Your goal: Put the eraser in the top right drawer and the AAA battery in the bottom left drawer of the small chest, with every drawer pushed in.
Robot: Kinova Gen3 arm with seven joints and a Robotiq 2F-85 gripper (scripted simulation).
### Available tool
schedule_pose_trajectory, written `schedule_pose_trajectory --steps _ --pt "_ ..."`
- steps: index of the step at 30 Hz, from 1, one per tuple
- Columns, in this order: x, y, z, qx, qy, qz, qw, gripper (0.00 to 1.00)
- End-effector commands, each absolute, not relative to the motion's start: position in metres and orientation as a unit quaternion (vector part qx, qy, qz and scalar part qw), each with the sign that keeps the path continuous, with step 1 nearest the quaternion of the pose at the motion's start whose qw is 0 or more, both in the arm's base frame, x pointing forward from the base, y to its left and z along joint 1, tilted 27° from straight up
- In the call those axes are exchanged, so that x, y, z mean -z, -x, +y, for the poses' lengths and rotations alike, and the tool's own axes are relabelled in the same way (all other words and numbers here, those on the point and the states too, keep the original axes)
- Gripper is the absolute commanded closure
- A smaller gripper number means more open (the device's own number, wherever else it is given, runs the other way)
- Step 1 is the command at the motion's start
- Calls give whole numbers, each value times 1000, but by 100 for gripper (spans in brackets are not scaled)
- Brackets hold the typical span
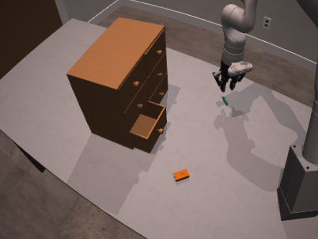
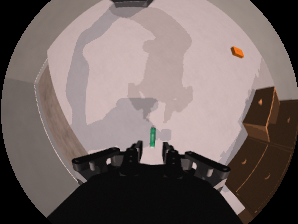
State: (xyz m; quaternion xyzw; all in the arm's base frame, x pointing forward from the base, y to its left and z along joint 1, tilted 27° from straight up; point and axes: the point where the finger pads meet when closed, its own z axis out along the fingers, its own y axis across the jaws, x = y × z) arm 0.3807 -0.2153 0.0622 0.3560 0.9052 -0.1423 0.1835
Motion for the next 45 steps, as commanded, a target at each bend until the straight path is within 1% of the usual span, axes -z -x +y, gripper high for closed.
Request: schedule_pose_trajectory --steps 1,11,12,45 --pt "-62 -382 -218 141 -354 906 183 67" --pt "-62 -382 -219 142 -352 907 183 67" --pt "-62 -382 -219 142 -352 907 183 76" --pt "-53 -385 -223 142 -351 907 183 76"
